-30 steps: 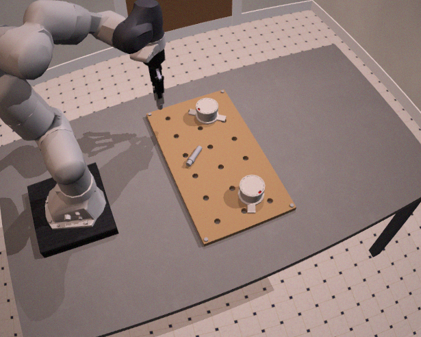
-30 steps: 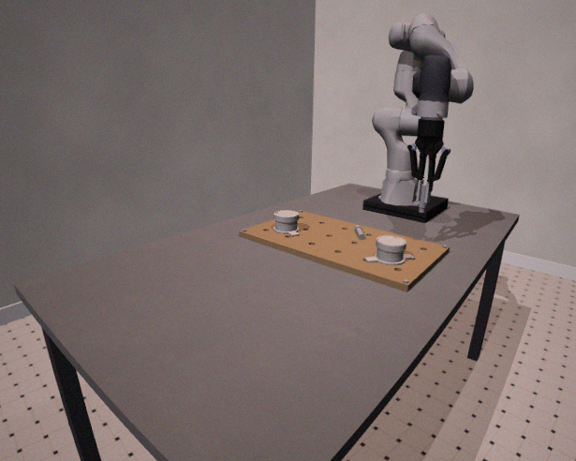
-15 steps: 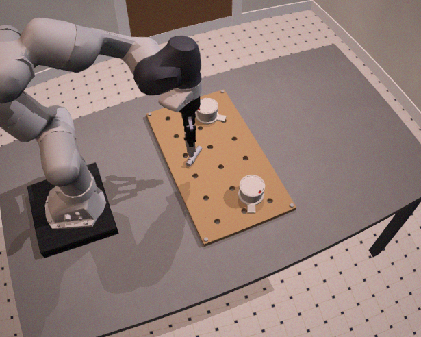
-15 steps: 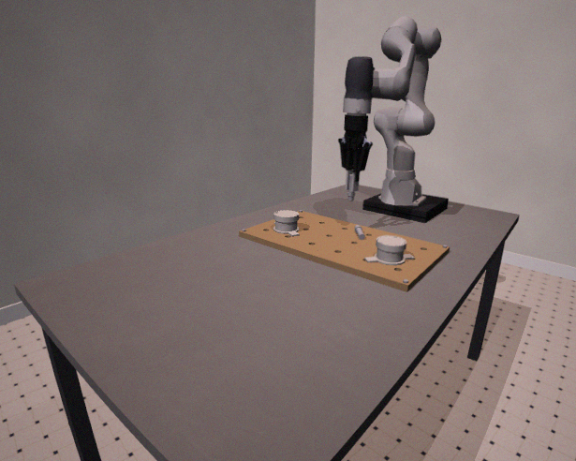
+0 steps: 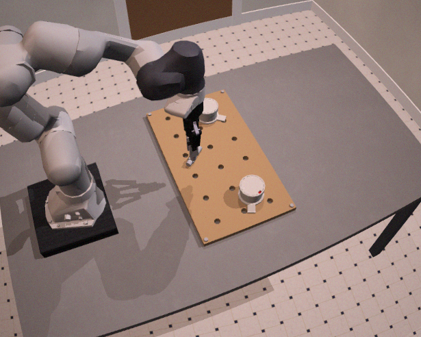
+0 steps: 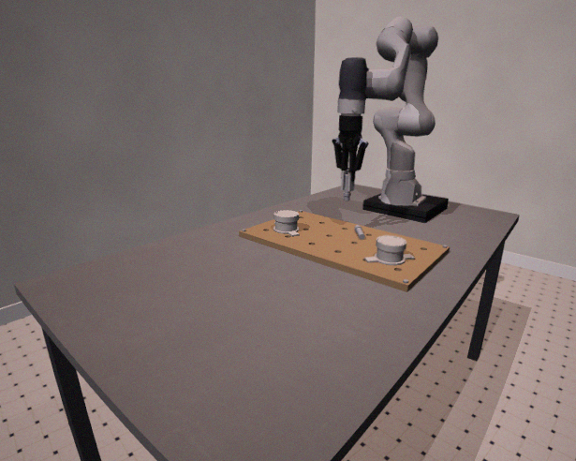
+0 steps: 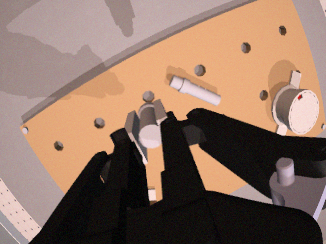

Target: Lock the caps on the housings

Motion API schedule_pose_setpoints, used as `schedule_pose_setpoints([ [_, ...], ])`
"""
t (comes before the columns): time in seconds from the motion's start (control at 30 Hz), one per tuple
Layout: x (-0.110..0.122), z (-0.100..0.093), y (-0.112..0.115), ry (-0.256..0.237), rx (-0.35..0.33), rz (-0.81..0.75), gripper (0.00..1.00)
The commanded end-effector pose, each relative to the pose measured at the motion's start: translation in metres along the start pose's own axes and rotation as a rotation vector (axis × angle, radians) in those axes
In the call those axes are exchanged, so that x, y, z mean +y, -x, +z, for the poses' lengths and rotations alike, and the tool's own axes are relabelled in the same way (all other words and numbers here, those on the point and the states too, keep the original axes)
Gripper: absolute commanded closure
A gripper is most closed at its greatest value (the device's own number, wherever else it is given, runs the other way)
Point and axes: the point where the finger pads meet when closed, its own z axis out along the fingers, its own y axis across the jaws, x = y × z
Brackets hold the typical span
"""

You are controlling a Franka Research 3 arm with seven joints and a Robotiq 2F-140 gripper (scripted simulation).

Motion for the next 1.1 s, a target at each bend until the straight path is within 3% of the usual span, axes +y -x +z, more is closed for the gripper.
schedule_pose_setpoints([
  [0.0, 0.0, 0.001, 0.002, 0.001, -0.007, -0.056, 0.9],
  [1.07, 0.0, 0.043, 0.003, 0.001, -0.007, -0.056, 0.9],
])
